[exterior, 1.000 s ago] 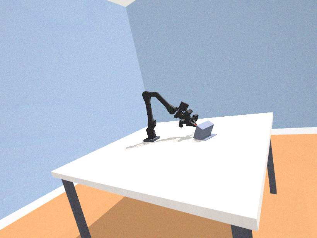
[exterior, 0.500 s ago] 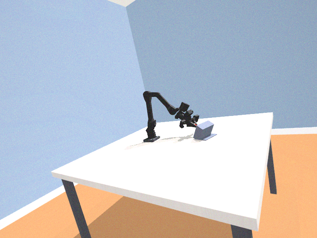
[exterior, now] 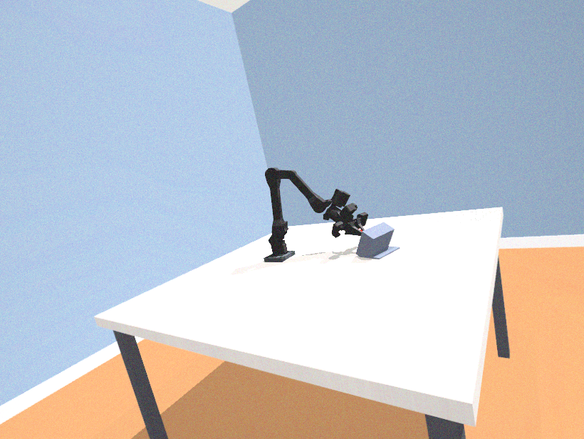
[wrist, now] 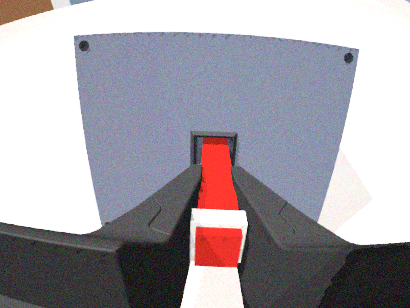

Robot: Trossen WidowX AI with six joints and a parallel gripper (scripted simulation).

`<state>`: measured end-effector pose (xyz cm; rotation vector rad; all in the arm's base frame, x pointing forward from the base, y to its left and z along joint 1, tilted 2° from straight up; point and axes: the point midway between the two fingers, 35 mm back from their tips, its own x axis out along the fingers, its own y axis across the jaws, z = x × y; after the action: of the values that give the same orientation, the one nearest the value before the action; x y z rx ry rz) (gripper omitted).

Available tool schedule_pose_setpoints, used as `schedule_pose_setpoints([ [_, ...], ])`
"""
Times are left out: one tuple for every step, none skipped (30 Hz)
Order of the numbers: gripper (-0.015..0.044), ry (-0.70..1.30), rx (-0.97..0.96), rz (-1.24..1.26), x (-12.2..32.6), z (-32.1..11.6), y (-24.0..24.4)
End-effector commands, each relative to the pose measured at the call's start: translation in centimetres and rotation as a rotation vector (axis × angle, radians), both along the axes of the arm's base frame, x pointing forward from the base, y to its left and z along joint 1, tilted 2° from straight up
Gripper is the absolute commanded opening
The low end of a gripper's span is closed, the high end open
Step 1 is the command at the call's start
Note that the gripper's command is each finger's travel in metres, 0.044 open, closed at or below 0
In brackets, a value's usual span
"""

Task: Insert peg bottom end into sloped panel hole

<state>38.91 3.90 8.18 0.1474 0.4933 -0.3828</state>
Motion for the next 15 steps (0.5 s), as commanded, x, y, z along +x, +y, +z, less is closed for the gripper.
schedule_pose_setpoints([
  [0.0, 0.001, -0.002, 0.006, 0.33, -0.09, 0.06],
  [0.0, 0.001, -0.002, 0.006, 0.36, -0.11, 0.05],
  [0.0, 0.001, -0.002, 0.006, 0.39, -0.13, 0.04],
  [0.0, 0.001, -0.002, 0.006, 0.45, -0.15, 0.02],
  [0.0, 0.001, -0.002, 0.006, 0.47, -0.15, 0.02],
  [0.0, 0.001, -0.002, 0.006, 0.52, -0.17, 0.01],
  [0.0, 0.001, -0.002, 0.006, 0.54, -0.17, 0.0],
  [0.0, 0.001, -0.002, 0.006, 0.59, -0.18, -0.01],
  [0.0, 0.001, -0.002, 0.006, 0.61, -0.18, -0.01],
  [0.0, 0.001, -0.002, 0.006, 0.65, -0.18, -0.02],
  [0.0, 0.001, -0.002, 0.006, 0.67, -0.18, -0.02],
  [0.0, 0.0, -0.002, 0.006, 0.71, -0.18, -0.02],
  [0.0, 0.0, -0.002, 0.006, 0.73, -0.18, -0.03],
  [0.0, 0.0, -0.002, 0.006, 0.77, -0.17, -0.03],
  [0.0, 0.0, -0.002, 0.006, 0.79, -0.16, -0.03],
])
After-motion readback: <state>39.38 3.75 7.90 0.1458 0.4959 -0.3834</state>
